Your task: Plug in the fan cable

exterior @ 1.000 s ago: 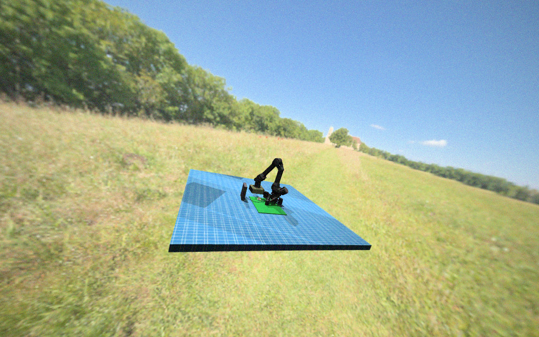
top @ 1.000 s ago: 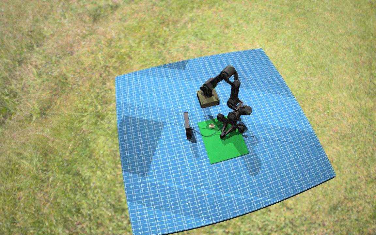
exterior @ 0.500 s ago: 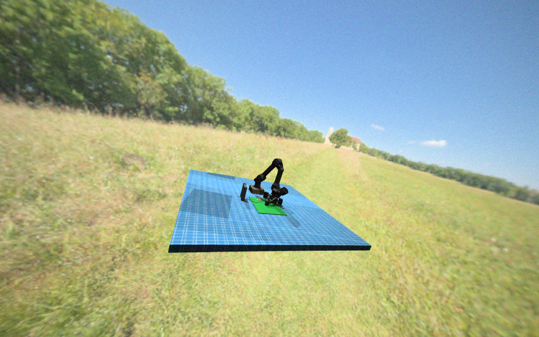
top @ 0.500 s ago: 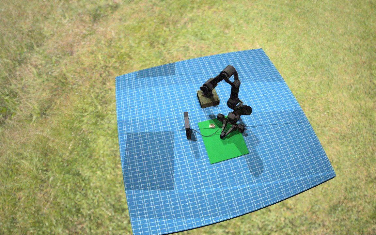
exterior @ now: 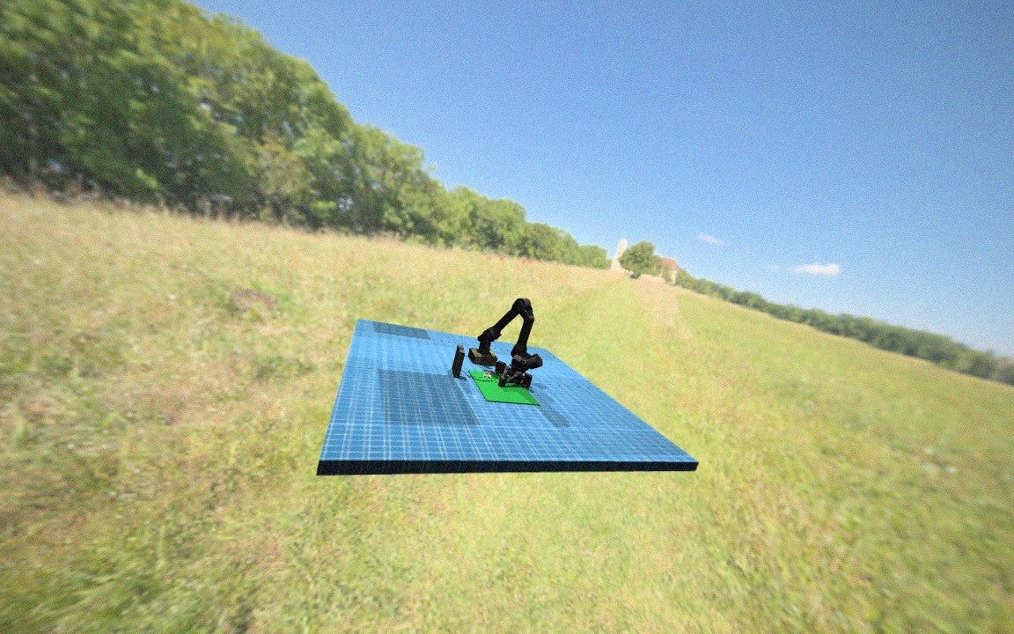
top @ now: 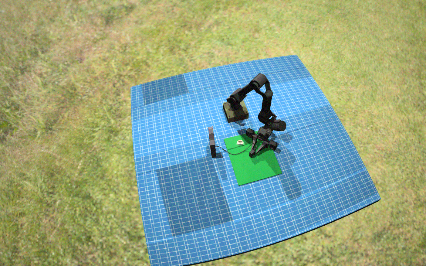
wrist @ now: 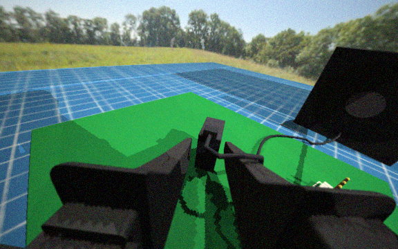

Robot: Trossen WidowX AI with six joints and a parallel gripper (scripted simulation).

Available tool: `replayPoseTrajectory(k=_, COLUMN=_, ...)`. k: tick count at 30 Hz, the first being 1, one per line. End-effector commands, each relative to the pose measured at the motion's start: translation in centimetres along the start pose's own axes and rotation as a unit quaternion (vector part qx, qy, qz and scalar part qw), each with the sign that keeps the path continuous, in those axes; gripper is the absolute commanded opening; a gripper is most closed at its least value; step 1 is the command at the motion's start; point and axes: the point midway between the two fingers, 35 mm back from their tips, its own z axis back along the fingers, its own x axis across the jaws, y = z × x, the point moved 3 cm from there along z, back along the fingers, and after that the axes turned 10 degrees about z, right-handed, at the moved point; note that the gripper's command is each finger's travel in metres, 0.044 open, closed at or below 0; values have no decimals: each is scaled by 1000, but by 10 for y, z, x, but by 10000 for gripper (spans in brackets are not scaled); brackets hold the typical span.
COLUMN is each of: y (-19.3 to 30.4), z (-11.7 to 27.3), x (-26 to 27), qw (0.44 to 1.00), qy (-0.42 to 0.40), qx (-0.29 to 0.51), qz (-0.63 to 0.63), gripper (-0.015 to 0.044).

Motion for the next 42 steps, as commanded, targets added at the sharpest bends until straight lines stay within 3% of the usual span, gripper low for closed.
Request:
replayPoseTrajectory(k=1, y=4, z=5, x=6, qw=1000, qy=-9, qx=7, qz=-5, gripper=140)
replayPoseTrajectory(k=42, y=10, z=55, x=5, qw=999, qy=-17, qx=43, qz=-2, gripper=140)
